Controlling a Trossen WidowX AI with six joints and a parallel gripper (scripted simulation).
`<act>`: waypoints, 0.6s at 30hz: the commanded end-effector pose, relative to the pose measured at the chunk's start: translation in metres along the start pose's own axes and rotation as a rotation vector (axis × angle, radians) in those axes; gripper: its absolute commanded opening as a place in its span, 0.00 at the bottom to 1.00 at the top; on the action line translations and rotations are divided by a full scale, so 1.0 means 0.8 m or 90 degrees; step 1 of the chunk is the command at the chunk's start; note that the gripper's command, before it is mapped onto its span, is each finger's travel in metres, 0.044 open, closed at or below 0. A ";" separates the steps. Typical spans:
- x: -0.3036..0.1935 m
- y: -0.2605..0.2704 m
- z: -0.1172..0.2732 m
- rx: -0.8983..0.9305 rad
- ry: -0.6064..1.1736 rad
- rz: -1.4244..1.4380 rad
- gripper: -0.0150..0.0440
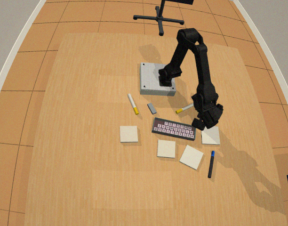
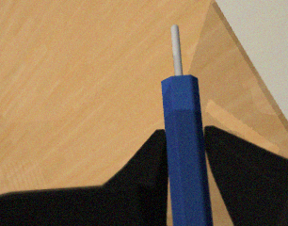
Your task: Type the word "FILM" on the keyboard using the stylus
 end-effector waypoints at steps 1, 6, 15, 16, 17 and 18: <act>0.001 -0.010 0.012 0.017 -0.021 -0.130 0.25; -0.002 -0.025 0.027 0.036 -0.045 -0.278 0.25; -0.009 -0.050 0.054 0.083 -0.084 -0.539 0.25; -0.009 -0.052 0.057 0.089 -0.087 -0.567 0.25; -0.010 -0.055 0.059 0.095 -0.090 -0.595 0.25; -0.011 -0.057 0.062 0.102 -0.093 -0.623 0.25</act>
Point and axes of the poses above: the point midway between the two fingers, 35 mm back from their tips, its own z axis back along the fingers, its own y axis across the jaws, x = y × z, the point moved 6 cm from there along z, back along the fingers, and after that the axes turned 15 degrees about -z, right-handed, at the moved point
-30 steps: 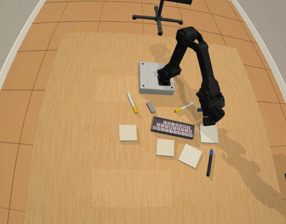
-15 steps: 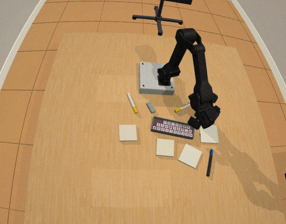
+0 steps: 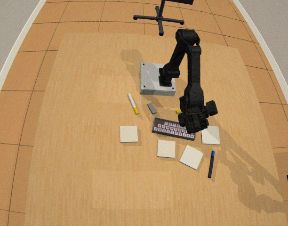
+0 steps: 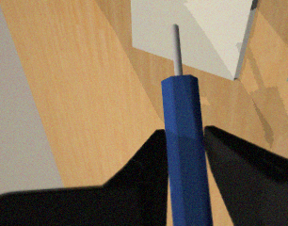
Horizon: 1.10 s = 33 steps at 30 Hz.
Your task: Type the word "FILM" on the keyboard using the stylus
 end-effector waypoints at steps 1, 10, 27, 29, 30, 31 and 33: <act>0.007 -0.006 0.013 0.028 -0.011 -0.126 0.25; 0.017 -0.020 0.038 0.085 -0.019 -0.379 0.25; 0.030 -0.051 0.087 0.217 0.012 -0.847 0.25; 0.031 -0.054 0.093 0.234 0.020 -0.900 0.25; 0.032 -0.056 0.096 0.243 0.024 -0.927 0.25; 0.032 -0.058 0.099 0.252 0.029 -0.954 0.25; 0.033 -0.062 0.105 0.270 0.040 -1.006 0.25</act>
Point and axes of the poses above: the point midway between the two fingers, 35 mm back from their tips, its own z axis back along the fingers, its own y axis across the jaws, x = y × z, the point moved 6 cm from there along z, back along the fingers, and after that the axes turned 15 degrees about -z, right-handed, at the moved point
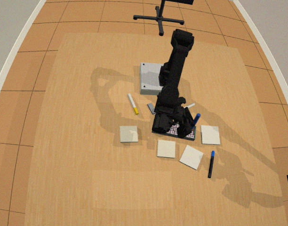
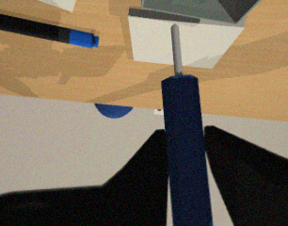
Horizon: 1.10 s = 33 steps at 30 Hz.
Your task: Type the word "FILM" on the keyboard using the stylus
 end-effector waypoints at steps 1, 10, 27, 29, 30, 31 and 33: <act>0.004 0.006 0.015 0.026 0.025 -0.120 0.25; 0.006 0.007 0.020 0.033 0.033 -0.160 0.25; 0.045 0.008 -0.006 0.033 0.033 -0.160 0.39; 0.045 0.008 -0.006 0.033 0.033 -0.160 0.39; 0.045 0.008 -0.006 0.033 0.033 -0.160 0.39; 0.045 0.008 -0.006 0.033 0.033 -0.160 0.39; 0.045 0.008 -0.006 0.033 0.033 -0.160 0.39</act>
Point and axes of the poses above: the point midway between the two fingers, 35 mm back from their tips, its own z axis back along the fingers, its own y axis across the jaws, x = y × z, the point moved 6 cm from there along z, back along the fingers, and after that the axes turned 15 degrees about -z, right-handed, at the moved point
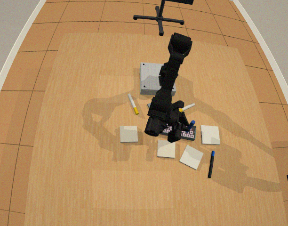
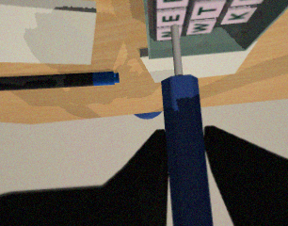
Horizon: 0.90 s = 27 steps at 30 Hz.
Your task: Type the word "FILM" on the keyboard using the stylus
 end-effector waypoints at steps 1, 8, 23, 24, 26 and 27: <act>0.001 -0.001 -0.001 -0.001 0.003 -0.004 0.39; 0.005 0.000 -0.004 -0.001 0.003 -0.004 0.39; 0.013 0.002 -0.008 -0.001 0.003 -0.004 0.39; 0.014 0.003 -0.009 -0.001 0.003 -0.004 0.39; 0.015 0.003 -0.010 -0.001 0.003 -0.004 0.39; 0.016 0.003 -0.010 -0.001 0.003 -0.004 0.39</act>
Point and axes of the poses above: the point midway between the two fingers, 35 mm back from their tips, its own z axis back along the fingers, its own y axis across the jaws, x = y × z, the point moved 6 cm from there along z, back along the fingers, and after that the axes turned 15 degrees about -z, right-handed, at the moved point
